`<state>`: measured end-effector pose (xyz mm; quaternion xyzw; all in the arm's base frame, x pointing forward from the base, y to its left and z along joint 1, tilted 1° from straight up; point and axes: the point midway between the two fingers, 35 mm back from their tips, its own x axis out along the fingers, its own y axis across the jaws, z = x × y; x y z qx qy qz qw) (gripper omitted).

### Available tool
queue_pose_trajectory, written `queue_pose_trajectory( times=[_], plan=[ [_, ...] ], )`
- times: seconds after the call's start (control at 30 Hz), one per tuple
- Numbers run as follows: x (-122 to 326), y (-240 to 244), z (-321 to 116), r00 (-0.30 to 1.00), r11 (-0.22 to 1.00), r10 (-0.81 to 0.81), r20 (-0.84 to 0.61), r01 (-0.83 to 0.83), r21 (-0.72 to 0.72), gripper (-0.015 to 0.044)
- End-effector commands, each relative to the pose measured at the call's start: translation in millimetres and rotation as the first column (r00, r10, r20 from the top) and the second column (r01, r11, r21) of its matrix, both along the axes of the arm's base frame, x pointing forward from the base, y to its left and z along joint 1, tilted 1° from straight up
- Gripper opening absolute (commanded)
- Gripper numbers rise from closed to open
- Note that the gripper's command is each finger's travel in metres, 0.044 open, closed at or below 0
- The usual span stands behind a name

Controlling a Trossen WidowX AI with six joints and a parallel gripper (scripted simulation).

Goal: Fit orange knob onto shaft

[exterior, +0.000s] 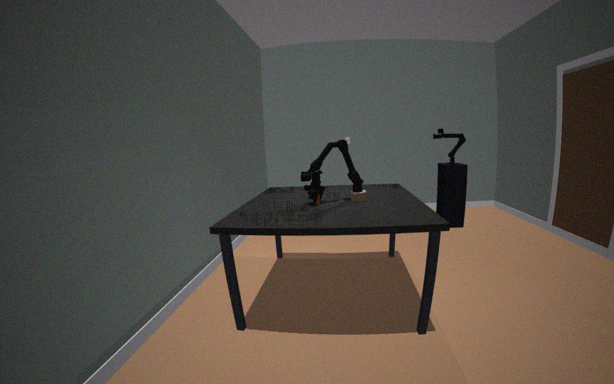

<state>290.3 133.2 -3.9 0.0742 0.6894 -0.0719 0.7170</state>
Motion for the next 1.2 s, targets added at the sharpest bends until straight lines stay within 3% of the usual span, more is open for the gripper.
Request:
queue_pose_trajectory(
  times=[0.0,0.2,0.37,0.57,1.03,1.17],
  plan=[
    [0,-1,-1,1.000,1.000,0.001,0.003,-0.001,-0.004,0.0335],
    [0,-1,-1,1.000,1.000,0.001,0.003,-0.001,-0.004,0.0177],
    [0,-1,-1,1.000,1.000,0.001,0.003,-0.001,-0.004,0.0144],
    [3,1,24,1.000,1.000,0.001,0.004,-0.001,-0.004,0.0000],
    [-10,0,128,1.000,1.000,0.001,0.003,-0.001,-0.004,0.0000],
    [-13,-1,139,1.000,1.000,0.001,0.003,-0.001,-0.004,0.0000]
  ],
)
